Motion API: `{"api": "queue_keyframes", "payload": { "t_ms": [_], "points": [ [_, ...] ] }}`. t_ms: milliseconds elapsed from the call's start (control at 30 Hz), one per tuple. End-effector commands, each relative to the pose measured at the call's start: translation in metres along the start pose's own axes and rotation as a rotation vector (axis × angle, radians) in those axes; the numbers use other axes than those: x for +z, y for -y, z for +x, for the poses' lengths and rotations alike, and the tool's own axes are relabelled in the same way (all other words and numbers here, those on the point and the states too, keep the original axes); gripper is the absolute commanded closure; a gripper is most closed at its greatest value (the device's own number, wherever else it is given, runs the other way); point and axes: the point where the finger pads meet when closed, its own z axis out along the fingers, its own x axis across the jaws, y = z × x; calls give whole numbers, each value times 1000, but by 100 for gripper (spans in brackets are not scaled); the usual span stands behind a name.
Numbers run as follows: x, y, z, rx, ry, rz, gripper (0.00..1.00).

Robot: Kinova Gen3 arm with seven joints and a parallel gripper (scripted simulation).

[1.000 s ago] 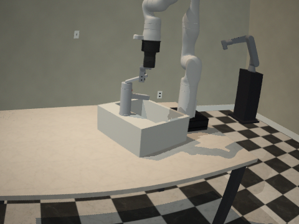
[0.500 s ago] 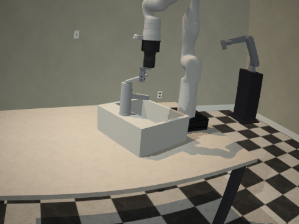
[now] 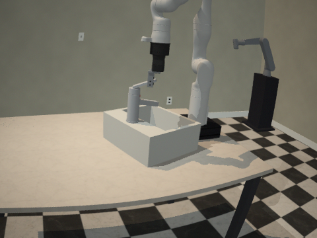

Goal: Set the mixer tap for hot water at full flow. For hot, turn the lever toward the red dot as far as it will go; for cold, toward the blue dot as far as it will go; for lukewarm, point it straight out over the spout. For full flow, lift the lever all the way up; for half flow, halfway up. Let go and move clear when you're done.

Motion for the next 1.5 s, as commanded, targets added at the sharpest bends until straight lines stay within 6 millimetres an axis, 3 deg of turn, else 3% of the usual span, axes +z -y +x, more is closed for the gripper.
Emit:
{"api": "queue_keyframes", "payload": {
  "t_ms": [0,133,167,1467],
  "points": [
    [-3,2,0,1,3,9,100],
    [-3,2,0,1,3,9,100],
    [-3,2,0,1,3,9,0],
    [-3,2,0,1,3,9,0]
  ]
}}
